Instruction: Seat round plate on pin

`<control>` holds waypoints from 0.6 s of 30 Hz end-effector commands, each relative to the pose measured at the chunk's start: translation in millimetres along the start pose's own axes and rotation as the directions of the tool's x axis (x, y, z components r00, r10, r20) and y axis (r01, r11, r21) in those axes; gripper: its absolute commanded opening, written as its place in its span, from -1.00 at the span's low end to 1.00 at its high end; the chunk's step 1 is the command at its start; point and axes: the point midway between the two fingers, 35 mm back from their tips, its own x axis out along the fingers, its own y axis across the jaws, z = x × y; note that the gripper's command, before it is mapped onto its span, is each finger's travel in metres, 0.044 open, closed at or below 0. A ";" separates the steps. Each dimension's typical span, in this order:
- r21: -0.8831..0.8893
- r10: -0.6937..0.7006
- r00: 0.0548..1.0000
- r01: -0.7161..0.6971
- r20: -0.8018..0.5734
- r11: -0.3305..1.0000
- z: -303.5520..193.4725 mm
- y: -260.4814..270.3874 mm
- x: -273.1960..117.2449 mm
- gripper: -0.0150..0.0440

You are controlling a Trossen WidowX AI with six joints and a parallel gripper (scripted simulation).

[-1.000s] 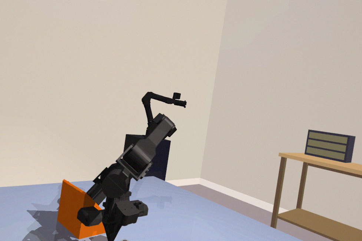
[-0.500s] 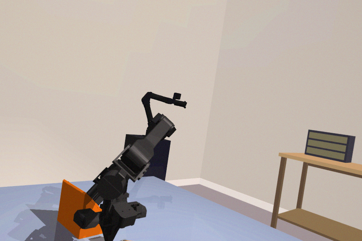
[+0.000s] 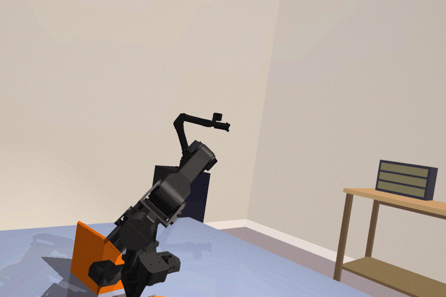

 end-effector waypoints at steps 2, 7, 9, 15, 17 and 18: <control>-0.003 -0.001 1.000 0.001 0.013 1.000 8.0 -1.6 -1.3 -0.49; -0.004 -0.001 1.000 0.001 0.013 1.000 12.5 -3.0 -1.4 -0.49; -0.004 -0.001 1.000 0.001 0.013 1.000 14.2 -3.4 -1.5 -0.49; -0.004 -0.001 1.000 0.001 0.013 1.000 19.9 -4.3 -1.9 -0.49; -0.004 -0.001 1.000 0.001 0.013 1.000 22.0 -4.4 -2.0 -0.49; -0.004 -0.001 1.000 0.001 0.013 1.000 22.9 -4.4 -2.0 -0.49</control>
